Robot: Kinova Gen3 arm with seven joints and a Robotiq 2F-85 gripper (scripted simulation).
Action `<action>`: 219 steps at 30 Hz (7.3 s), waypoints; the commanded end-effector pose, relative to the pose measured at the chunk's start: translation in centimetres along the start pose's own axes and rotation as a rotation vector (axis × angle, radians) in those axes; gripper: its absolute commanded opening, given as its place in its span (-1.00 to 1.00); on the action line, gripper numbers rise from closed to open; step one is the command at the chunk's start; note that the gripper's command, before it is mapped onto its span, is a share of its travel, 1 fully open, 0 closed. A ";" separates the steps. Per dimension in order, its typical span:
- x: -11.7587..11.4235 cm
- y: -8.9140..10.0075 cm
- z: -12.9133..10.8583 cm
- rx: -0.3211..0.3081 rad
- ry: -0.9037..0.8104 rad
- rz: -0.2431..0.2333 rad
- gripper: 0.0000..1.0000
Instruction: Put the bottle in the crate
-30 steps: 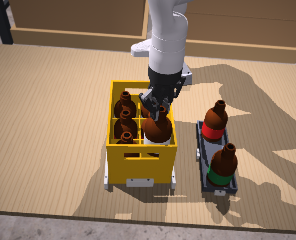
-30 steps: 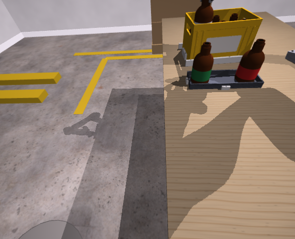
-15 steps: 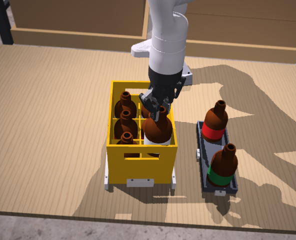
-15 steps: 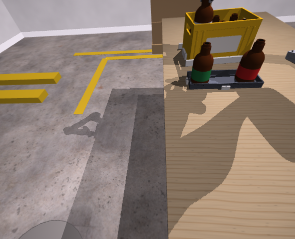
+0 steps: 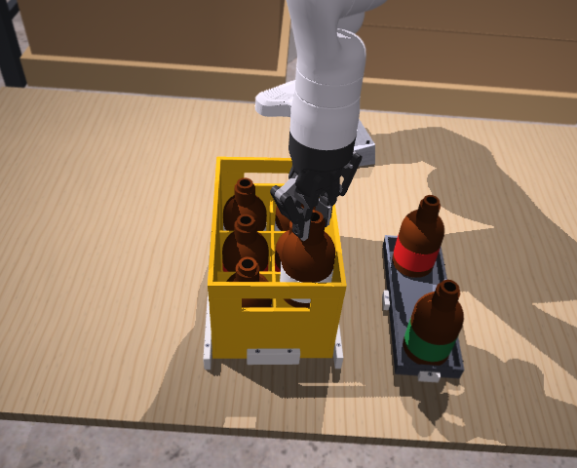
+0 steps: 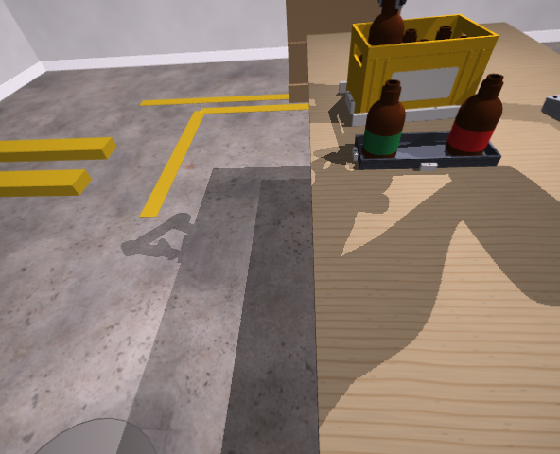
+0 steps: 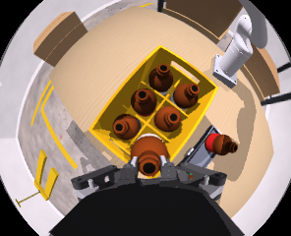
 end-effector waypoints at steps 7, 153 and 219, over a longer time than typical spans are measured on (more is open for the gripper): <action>0.0 -0.7 0.0 0.000 0.001 0.001 -1.00; 0.0 -7.3 0.0 0.000 0.001 0.001 -1.00; 0.0 -8.1 0.0 0.000 0.001 0.001 -1.00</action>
Point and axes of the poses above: the point where the finger pads meet when closed, its own y axis back along the fingers, its own x axis across the jaws, z = x × y, the point moved 2 cm from there along y, back along the fingers, and after that the axes turned 15 degrees about -y, right-handed, at the moved point
